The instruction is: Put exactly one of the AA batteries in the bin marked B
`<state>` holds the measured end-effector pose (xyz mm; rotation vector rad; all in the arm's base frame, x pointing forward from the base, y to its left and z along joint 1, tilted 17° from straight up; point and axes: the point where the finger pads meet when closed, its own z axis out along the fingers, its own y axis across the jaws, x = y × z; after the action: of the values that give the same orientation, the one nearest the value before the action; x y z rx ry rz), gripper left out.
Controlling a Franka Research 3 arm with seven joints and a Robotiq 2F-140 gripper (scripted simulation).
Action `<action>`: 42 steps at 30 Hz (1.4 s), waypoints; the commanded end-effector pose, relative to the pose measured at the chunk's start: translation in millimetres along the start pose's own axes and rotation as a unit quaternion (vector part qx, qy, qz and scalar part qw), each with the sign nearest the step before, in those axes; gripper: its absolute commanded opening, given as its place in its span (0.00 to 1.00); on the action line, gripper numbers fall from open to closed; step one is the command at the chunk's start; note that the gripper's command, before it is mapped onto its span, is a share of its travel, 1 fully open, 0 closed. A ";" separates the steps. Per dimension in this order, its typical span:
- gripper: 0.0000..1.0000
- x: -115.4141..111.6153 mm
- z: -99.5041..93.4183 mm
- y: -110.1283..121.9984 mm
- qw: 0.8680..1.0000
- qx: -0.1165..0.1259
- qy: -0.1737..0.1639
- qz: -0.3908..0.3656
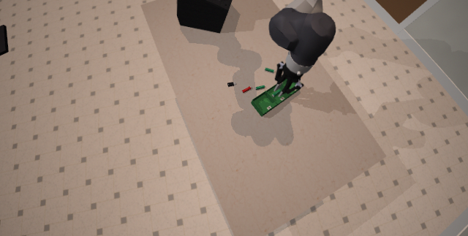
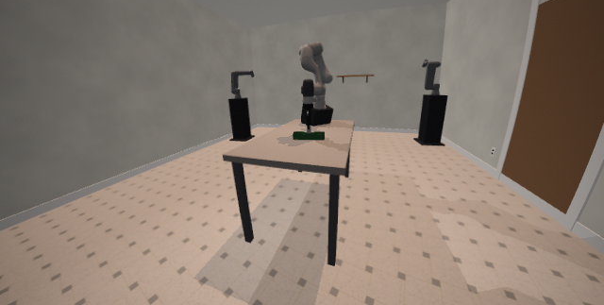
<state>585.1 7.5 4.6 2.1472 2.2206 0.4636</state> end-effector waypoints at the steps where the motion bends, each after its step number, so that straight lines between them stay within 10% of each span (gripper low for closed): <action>1: 0.17 0.6 -0.9 -3.8 1.000 0.005 0.001 -0.004; 42: 0.17 0.6 -22.3 -3.6 1.000 0.005 0.001 -0.004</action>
<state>579.2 2.2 26.7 2.1493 2.2227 0.4588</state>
